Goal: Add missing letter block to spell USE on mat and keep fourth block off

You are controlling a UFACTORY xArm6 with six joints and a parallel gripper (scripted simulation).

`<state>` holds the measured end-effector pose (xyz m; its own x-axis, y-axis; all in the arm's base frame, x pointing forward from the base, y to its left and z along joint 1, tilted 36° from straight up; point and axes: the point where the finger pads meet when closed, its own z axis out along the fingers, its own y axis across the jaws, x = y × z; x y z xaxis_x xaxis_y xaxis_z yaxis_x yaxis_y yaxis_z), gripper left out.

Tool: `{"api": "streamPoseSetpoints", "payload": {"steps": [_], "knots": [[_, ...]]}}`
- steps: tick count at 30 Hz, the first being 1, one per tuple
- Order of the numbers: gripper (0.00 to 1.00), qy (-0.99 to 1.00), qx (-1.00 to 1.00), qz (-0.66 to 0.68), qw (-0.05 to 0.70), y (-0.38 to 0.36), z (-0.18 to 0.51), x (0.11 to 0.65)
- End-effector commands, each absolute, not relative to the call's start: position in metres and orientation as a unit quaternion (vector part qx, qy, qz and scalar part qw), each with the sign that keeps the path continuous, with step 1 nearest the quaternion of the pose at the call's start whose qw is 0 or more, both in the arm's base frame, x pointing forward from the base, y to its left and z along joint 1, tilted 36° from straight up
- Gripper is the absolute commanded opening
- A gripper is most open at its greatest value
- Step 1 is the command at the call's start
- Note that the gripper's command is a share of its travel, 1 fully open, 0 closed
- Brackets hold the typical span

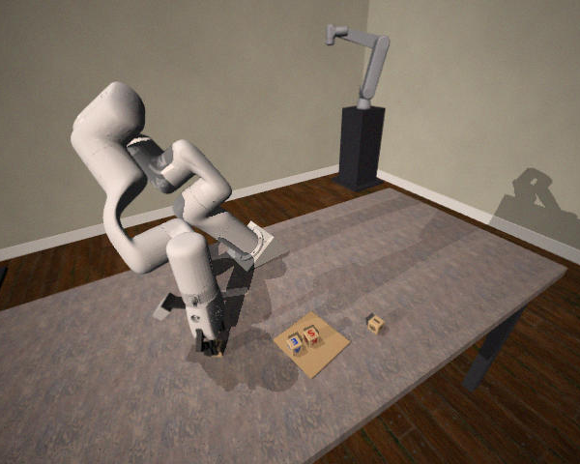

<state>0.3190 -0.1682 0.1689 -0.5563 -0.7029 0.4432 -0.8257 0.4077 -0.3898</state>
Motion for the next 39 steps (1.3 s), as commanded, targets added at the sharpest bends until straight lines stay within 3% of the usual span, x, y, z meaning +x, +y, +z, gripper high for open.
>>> {"api": "streamPoseSetpoints", "payload": {"steps": [1,39], "knots": [[0.69,-0.832,0.459,0.293,0.104,-0.17,0.168,0.32],[0.69,-0.832,0.459,0.293,0.104,-0.188,0.143,0.323]]}}
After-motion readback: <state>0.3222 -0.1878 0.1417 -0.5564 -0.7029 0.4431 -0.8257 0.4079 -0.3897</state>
